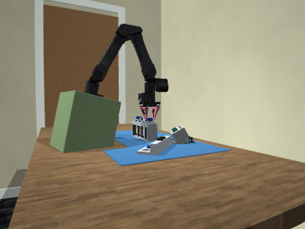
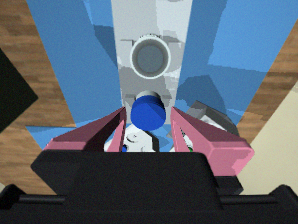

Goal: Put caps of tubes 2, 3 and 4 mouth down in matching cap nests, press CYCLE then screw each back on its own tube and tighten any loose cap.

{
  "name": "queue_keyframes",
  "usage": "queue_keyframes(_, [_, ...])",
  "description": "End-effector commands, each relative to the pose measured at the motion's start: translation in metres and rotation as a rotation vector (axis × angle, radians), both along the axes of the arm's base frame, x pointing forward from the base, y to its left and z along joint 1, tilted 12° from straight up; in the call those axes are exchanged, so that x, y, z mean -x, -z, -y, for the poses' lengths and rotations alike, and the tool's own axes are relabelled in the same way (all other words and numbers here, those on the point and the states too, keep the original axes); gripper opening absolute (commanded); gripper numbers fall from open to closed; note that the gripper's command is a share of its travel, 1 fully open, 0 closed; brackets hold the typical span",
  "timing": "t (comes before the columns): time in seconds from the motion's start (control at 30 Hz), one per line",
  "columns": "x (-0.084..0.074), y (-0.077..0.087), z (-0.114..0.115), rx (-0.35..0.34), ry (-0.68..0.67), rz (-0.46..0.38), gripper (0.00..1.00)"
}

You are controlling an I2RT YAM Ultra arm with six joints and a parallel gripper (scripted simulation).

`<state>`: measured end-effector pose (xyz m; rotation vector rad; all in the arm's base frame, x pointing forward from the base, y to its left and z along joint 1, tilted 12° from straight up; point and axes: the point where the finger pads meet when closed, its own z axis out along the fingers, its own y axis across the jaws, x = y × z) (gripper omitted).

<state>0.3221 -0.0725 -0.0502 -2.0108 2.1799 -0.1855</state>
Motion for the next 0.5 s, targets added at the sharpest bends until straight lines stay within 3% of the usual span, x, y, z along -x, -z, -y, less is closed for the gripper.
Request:
queue_keyframes(0.0, [-0.0026,-0.0029,0.0007,-0.016,0.08,0.009,0.49])
queue_keyframes(0.07, [-0.0026,-0.0029,0.0007,-0.016,0.08,0.009,0.49])
queue_keyframes(0.2, [-0.0026,-0.0029,0.0007,-0.087,0.406,0.001,0.49])
queue_keyframes(0.23, [-0.0026,-0.0029,0.0006,-0.087,0.406,0.001,0.49])
queue_keyframes(0.47, [-0.0027,-0.0029,0.0007,-0.172,0.794,-0.008,0.49])
